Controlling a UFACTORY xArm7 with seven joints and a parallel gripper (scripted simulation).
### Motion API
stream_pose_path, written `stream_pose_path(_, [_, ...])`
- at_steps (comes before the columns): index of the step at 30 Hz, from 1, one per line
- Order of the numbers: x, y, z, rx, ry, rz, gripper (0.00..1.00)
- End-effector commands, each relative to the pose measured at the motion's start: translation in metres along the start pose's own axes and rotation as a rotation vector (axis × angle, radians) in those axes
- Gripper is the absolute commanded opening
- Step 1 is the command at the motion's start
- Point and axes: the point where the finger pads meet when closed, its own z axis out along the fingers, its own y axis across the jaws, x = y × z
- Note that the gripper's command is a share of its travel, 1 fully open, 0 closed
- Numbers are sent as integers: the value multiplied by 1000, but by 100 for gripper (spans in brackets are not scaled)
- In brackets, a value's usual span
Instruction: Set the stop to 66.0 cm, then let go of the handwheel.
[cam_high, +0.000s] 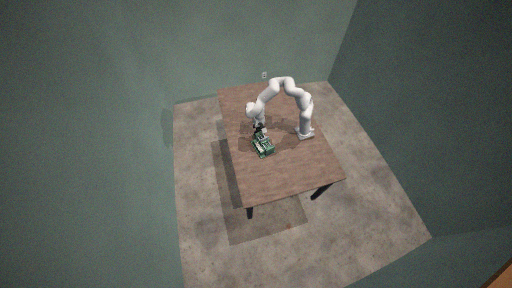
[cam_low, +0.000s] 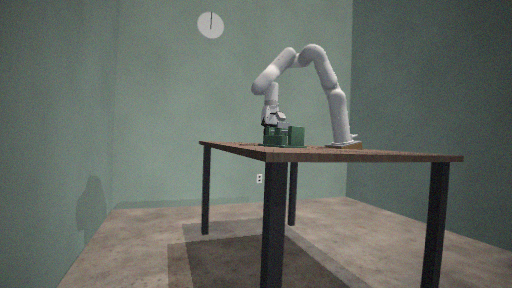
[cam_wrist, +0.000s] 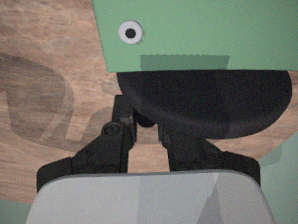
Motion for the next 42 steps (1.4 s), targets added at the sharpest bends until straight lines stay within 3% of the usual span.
stream_pose_path(1, [-1, 2, 4, -1, -2, 0, 6])
stream_pose_path(10, [-1, 17, 19, -1, -2, 0, 6])
stream_pose_path(21, [-1, 33, 22, -1, -2, 0, 6])
stream_pose_path(35, [-1, 53, 11, -1, -2, 0, 6])
stream_pose_path(42, [-1, 60, -6, -1, -2, 0, 6])
